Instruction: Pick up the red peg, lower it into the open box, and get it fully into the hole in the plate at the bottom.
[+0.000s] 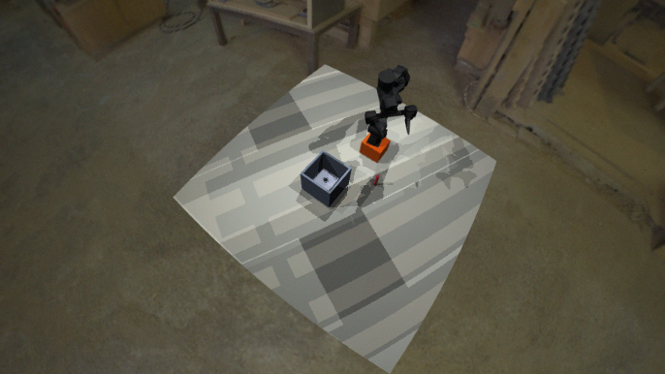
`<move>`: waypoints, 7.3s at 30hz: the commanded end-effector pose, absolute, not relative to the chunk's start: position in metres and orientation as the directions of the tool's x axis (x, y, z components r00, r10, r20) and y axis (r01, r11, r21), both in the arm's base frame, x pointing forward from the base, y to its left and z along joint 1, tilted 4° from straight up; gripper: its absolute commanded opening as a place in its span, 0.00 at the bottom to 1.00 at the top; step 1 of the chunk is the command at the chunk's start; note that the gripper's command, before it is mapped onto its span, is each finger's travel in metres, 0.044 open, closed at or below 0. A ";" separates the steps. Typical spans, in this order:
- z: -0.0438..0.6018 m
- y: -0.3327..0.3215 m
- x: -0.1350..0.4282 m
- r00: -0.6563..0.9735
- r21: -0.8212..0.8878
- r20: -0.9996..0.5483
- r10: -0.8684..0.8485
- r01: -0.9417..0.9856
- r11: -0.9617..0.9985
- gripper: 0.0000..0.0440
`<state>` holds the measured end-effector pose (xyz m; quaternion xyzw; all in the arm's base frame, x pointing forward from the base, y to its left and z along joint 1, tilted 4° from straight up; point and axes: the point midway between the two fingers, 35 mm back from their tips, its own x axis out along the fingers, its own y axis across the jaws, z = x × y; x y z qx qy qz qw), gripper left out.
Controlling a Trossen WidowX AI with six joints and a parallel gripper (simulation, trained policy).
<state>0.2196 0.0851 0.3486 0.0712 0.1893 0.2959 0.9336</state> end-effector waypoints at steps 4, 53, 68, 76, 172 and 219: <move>0.329 0.085 0.221 0.723 0.388 -0.406 0.559 -0.418 0.822 1.00; 0.176 0.095 0.180 0.118 0.237 -0.953 0.279 0.864 0.445 1.00; 0.140 0.102 0.167 -0.031 0.005 -0.990 0.140 0.969 0.247 1.00; 0.118 0.103 0.165 -0.079 -0.065 -0.995 0.060 0.976 0.210 1.00; 0.090 0.069 0.275 0.246 0.229 -0.968 -0.052 0.947 0.225 0.00; 0.102 -0.082 0.297 0.114 0.096 -0.984 -0.138 0.987 0.132 0.00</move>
